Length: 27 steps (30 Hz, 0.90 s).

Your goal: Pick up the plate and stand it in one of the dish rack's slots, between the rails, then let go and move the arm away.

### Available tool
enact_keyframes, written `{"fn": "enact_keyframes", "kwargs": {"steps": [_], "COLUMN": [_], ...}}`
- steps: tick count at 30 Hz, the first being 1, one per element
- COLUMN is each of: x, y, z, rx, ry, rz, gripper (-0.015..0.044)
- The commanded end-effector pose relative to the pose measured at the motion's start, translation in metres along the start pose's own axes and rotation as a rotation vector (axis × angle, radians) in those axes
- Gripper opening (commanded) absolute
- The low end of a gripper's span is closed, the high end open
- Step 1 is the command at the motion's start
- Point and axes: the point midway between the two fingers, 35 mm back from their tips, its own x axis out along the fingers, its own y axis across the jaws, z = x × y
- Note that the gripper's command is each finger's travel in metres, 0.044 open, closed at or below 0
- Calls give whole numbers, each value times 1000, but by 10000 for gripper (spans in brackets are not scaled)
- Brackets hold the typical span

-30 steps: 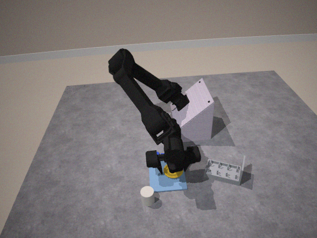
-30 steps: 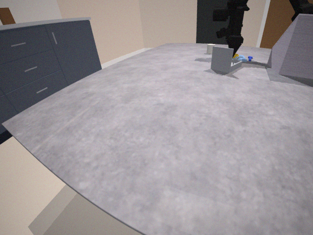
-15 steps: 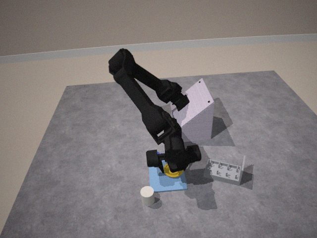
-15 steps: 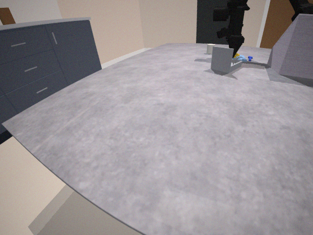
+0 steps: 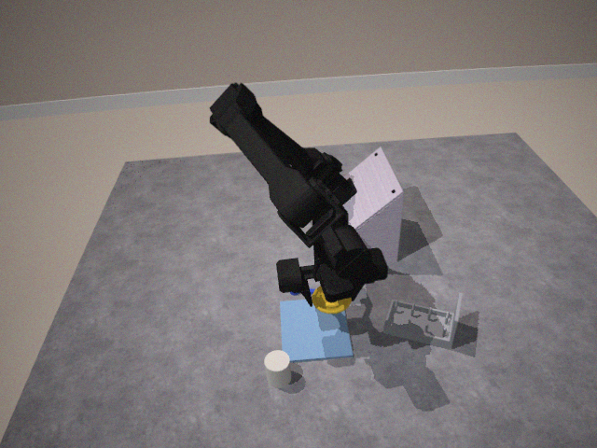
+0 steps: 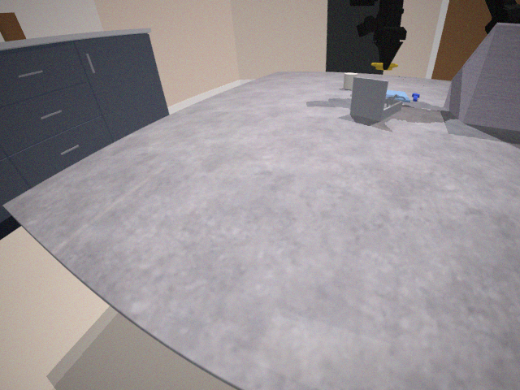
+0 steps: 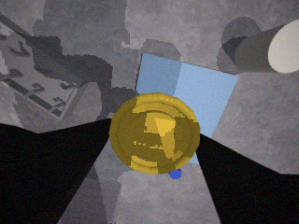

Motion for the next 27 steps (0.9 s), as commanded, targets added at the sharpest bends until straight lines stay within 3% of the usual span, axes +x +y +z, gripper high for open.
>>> {"fn": "enact_keyframes", "kwargs": {"steps": [1, 18, 27], "x": [-24, -96, -99], "y": [-1, 2, 37], "z": [3, 2, -3], "rx": [14, 14, 197], "ry": [-12, -10, -10], "rz": [7, -3, 2], "gripper": [0, 0, 0]}}
